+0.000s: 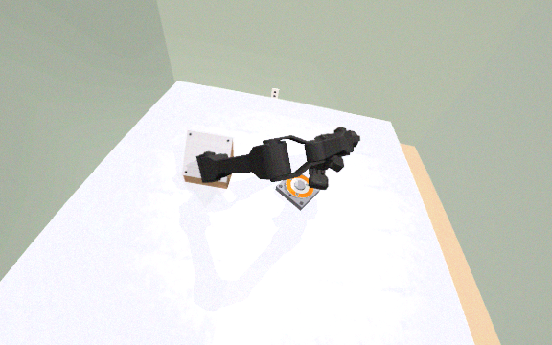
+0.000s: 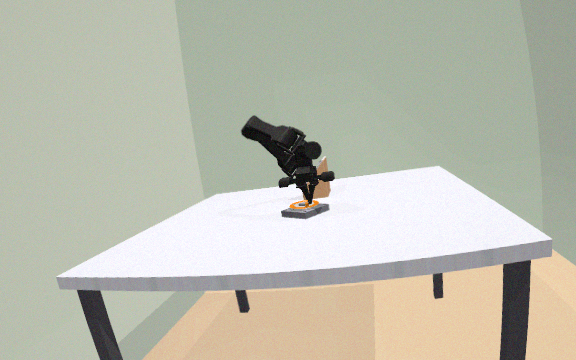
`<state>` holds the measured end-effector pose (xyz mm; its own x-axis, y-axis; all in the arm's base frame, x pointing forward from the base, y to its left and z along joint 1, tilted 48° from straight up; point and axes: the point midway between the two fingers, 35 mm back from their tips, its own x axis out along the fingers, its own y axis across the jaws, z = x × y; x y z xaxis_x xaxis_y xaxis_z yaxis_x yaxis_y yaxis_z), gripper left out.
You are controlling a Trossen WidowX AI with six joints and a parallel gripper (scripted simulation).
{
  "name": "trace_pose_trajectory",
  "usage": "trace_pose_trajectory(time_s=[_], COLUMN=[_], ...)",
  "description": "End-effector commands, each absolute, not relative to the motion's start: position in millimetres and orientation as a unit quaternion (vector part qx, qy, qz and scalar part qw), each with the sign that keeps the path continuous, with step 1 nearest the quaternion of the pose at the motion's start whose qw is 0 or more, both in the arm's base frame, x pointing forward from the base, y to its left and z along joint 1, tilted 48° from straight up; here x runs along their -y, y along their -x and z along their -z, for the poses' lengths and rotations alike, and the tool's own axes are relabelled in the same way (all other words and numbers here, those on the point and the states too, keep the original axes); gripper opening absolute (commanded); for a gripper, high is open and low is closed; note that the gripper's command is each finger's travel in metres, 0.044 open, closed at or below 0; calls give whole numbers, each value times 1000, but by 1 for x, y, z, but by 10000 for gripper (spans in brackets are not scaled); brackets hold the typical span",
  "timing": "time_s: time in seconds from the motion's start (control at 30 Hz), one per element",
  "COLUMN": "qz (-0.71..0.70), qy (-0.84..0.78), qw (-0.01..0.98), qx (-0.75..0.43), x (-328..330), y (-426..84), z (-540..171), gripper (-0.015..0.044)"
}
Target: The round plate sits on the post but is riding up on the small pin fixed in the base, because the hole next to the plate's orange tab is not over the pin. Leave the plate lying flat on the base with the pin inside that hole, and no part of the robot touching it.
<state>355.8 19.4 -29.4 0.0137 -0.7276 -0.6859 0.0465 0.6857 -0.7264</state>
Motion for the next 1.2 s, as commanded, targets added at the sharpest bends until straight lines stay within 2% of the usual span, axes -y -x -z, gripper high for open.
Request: trace_pose_trajectory(time_s=[0.0, 1.17], qz=[297, 297], qy=[268, 269], qw=[657, 657], qx=[-639, -638], x=[-13, 2], y=[-358, -362], z=[26, 10], gripper=[0, 0])
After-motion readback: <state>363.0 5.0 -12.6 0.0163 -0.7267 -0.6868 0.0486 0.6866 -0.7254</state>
